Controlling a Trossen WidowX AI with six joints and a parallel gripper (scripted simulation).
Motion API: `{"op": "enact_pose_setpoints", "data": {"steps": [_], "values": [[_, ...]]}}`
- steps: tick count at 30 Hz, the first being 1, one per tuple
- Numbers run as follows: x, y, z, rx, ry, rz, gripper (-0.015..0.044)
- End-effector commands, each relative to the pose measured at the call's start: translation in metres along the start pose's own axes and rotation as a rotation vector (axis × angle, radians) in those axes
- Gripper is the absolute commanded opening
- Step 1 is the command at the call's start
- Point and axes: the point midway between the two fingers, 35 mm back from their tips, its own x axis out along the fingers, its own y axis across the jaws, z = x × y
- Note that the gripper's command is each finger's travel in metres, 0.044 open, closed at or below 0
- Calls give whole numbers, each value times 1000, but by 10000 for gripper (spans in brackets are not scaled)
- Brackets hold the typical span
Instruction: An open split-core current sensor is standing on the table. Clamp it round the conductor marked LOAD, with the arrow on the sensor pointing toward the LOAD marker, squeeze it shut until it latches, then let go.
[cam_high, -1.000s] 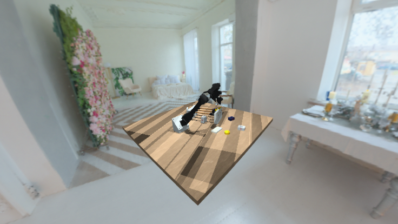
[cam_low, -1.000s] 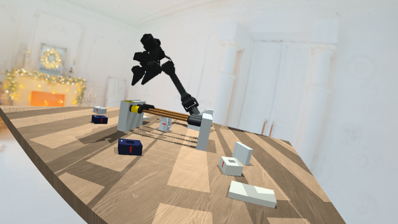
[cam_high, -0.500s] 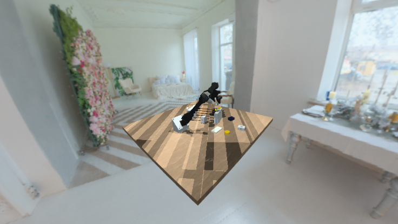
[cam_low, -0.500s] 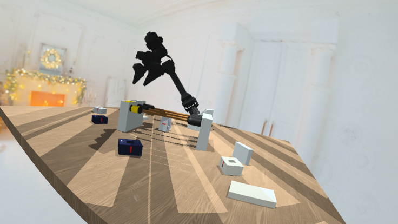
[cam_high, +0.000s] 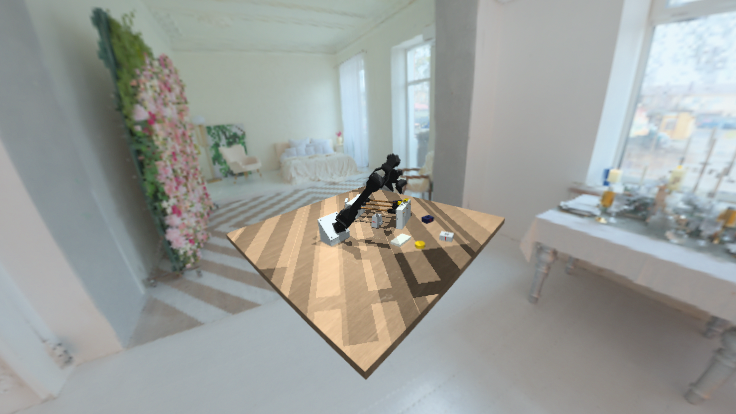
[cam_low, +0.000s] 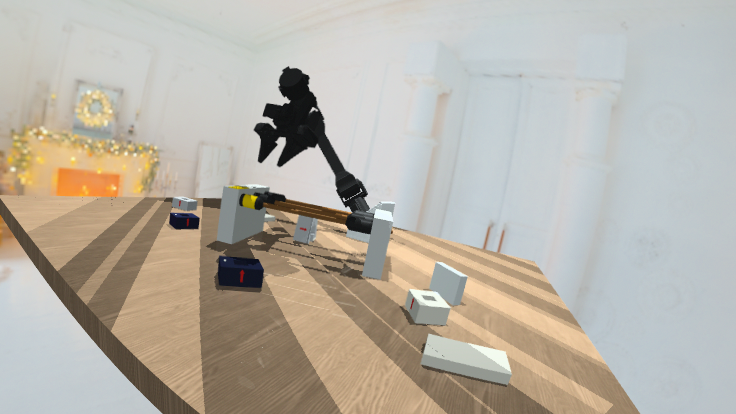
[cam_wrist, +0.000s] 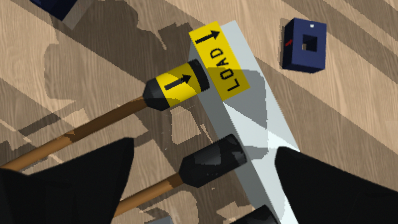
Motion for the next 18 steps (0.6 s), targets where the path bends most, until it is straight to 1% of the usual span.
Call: {"op": "enact_pose_setpoints", "data": {"steps": [1, 11, 13, 18], "values": [[-4, 9, -46, -112, 28, 45, 329], [4, 22, -169, -372, 107, 128, 329], [5, 22, -177, -389, 113, 133, 329], [5, 22, -177, -389, 113, 133, 329]]}}
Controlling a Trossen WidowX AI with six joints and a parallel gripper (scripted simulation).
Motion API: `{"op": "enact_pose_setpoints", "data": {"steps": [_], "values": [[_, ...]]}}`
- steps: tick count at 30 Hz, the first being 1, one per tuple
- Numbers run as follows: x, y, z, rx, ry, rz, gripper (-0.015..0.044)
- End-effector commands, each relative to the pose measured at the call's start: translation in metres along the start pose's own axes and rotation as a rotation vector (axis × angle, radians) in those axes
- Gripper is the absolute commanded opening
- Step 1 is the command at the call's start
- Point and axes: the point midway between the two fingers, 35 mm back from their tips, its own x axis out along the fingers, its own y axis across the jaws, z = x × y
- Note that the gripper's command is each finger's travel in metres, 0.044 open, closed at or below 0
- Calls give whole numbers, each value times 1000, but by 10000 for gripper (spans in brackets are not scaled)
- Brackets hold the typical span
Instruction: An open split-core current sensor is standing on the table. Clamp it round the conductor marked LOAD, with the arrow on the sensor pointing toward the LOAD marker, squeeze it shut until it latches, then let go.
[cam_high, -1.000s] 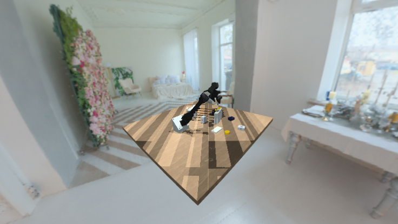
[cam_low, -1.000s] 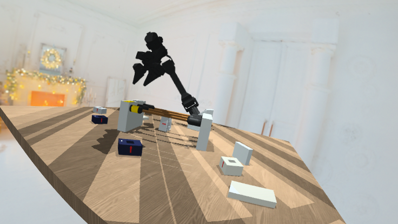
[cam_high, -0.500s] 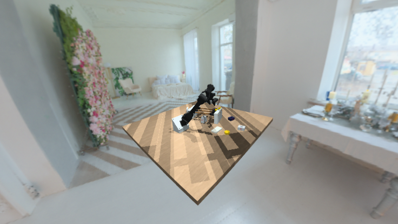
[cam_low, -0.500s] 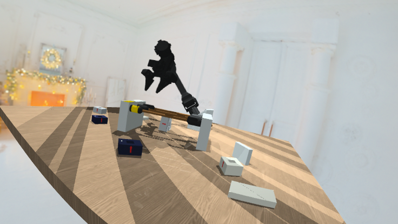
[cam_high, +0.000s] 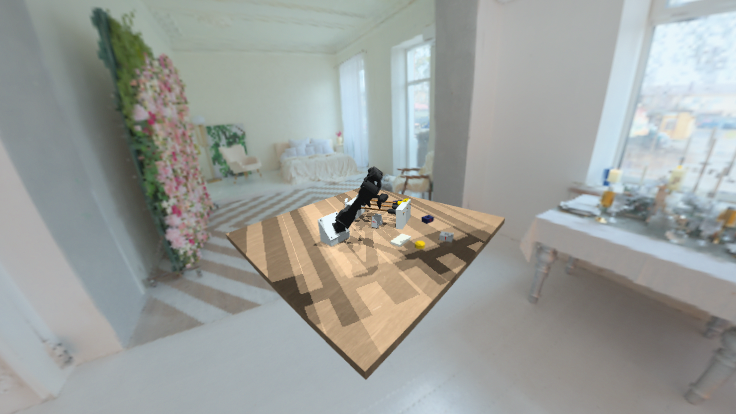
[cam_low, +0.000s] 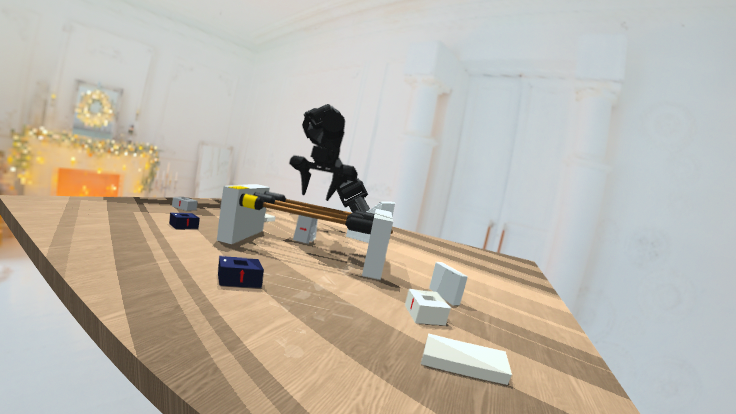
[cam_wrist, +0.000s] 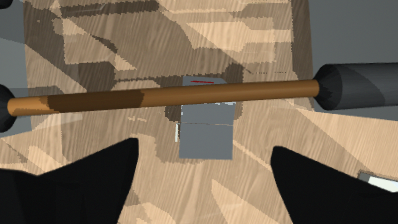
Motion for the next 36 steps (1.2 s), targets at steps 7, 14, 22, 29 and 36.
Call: {"op": "enact_pose_setpoints", "data": {"steps": [7, 14, 22, 29, 36], "values": [[8, 3, -7, -15, -2, 12, 329], [20, 4, -6, -15, -2, 14, 329], [33, 4, -6, -14, -3, 14, 329], [44, 4, -6, -14, -3, 13, 329], [55, 3, -7, -14, -3, 10, 329]]}}
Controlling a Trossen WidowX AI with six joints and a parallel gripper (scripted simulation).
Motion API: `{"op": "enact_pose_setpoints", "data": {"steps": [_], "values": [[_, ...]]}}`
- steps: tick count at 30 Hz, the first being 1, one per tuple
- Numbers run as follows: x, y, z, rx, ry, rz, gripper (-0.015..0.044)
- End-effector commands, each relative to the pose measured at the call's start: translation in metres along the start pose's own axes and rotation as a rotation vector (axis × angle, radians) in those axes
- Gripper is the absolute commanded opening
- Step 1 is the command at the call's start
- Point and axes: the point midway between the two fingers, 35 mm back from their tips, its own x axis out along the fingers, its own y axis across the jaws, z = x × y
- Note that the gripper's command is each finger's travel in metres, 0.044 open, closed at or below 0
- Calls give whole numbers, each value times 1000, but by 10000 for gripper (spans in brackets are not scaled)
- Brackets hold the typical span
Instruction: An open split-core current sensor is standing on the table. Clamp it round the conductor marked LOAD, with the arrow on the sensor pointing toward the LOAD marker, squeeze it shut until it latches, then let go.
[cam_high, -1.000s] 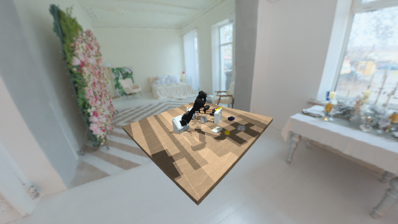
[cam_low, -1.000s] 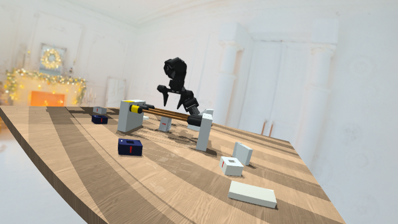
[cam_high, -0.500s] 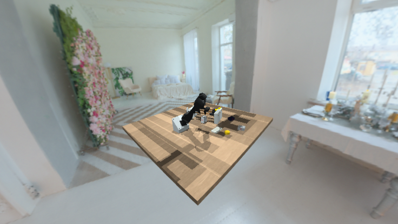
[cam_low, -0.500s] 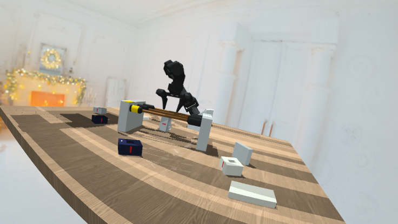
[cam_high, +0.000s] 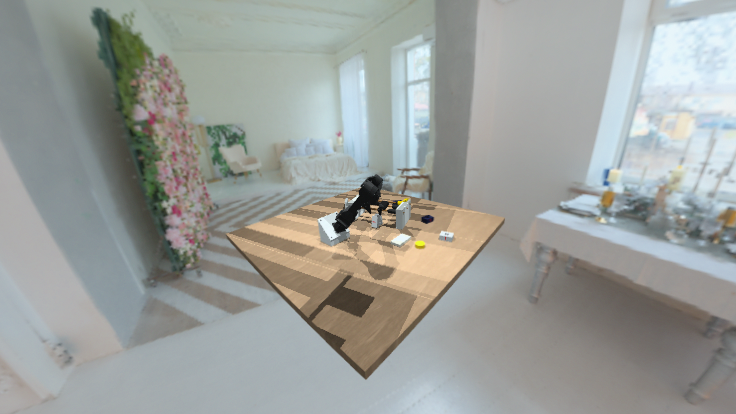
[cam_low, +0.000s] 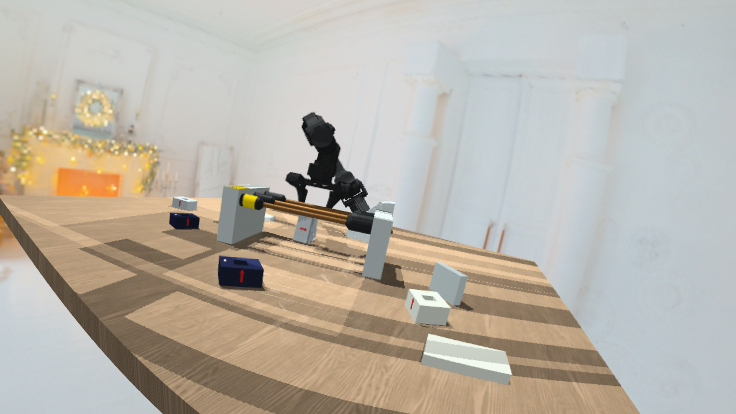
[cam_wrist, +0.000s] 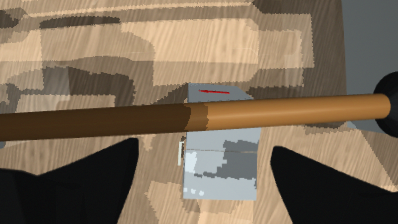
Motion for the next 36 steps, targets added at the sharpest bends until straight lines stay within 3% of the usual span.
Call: {"op": "enact_pose_setpoints", "data": {"steps": [1, 7, 34, 36], "values": [[10, 0, -3, -8, 9, -2, 329], [14, 0, -3, -8, 9, -3, 329], [9, 0, -1, 0, 2, -1, 149], [8, 0, -2, -6, 7, -3, 97]]}}
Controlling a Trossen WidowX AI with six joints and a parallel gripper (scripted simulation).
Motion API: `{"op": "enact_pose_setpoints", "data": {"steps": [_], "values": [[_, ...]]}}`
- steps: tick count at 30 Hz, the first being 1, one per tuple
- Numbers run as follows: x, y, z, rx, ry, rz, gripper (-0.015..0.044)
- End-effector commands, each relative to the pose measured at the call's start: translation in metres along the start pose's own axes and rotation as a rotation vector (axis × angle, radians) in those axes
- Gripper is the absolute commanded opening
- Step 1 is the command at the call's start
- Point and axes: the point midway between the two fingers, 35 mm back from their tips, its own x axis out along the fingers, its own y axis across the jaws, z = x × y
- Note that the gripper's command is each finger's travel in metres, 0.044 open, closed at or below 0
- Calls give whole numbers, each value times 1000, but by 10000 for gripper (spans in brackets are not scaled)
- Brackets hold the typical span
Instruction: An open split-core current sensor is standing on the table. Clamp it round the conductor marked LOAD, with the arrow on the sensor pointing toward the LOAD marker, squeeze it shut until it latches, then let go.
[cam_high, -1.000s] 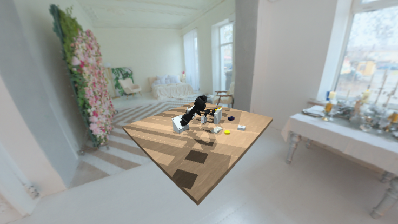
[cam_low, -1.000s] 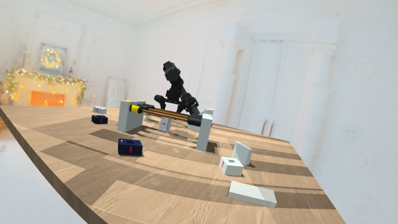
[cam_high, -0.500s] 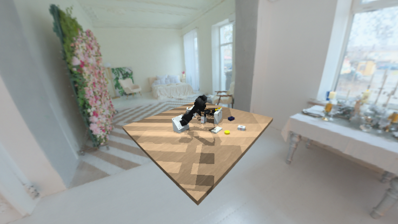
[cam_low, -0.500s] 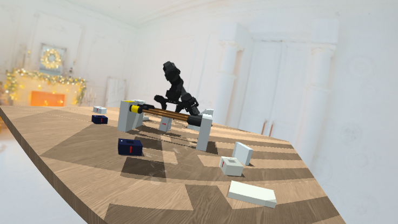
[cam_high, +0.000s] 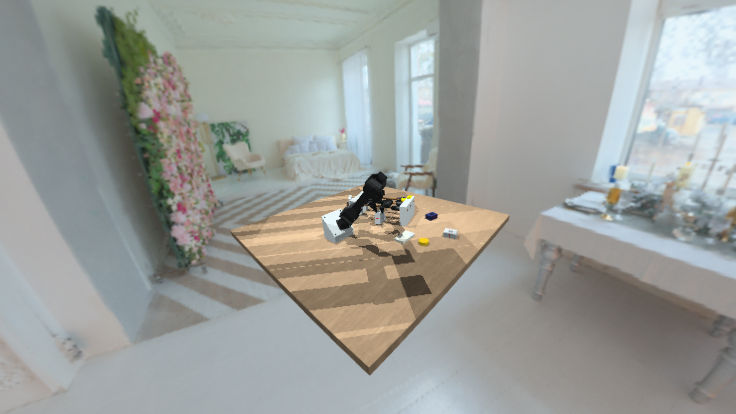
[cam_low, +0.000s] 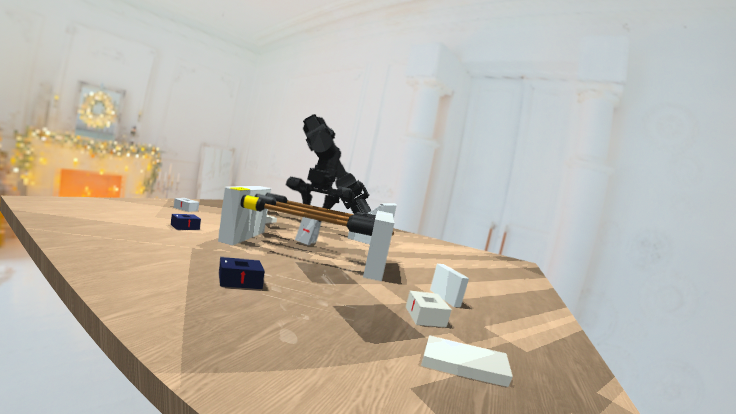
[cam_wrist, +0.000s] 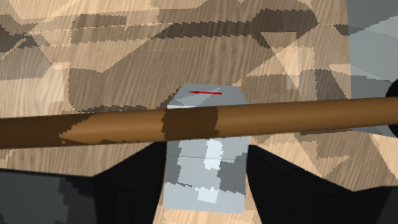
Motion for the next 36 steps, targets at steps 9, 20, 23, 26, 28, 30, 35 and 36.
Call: {"op": "enact_pose_setpoints", "data": {"steps": [9, 20, 23, 26, 28, 30, 35, 36], "values": [[-9, -2, -19, -6, 8, 4, 0], [-18, -6, -59, -7, 10, 4, 0], [-19, -7, -62, -8, 10, 4, 0], [-18, -7, -62, -8, 10, 4, 0], [-17, -7, -63, -8, 10, 4, 0], [-16, -7, -63, -7, 10, 4, 0], [-13, -7, -64, -7, 10, 4, 0], [-13, -7, -64, -7, 10, 4, 0]]}}
